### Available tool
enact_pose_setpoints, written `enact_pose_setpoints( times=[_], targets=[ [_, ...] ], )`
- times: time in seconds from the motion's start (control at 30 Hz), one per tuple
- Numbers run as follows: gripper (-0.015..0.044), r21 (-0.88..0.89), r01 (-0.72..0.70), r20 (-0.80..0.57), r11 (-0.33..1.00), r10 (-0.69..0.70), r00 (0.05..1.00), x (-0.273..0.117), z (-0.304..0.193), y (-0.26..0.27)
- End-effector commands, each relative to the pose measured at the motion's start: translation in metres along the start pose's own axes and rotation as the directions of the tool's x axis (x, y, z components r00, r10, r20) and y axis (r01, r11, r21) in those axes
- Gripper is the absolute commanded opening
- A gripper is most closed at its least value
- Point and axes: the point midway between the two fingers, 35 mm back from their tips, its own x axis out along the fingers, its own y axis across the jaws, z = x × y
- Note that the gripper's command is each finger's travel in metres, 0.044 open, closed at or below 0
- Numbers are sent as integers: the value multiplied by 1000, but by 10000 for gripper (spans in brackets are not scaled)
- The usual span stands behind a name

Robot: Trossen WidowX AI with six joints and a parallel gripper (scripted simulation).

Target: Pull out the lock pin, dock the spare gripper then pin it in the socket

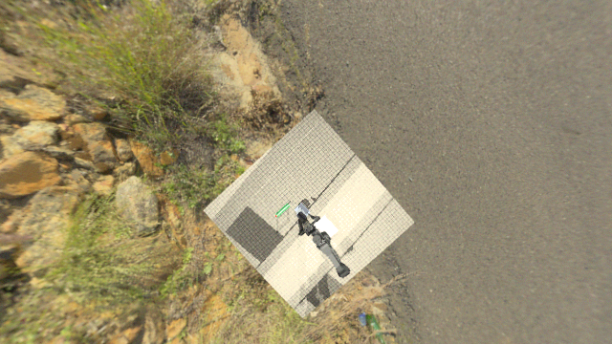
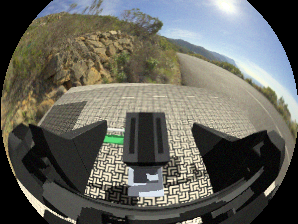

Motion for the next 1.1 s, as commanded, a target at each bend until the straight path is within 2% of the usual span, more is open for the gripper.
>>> enact_pose_setpoints(
  times=[0.0,1.0,1.07],
  targets=[
    [440,-1,-1,3,1000,1,1000,-5,7,0],
    [440,4,12,1,1000,-12,1000,-23,51,-1],
    [387,10,11,-7,1000,-11,1000,-22,50,2]
  ],
)
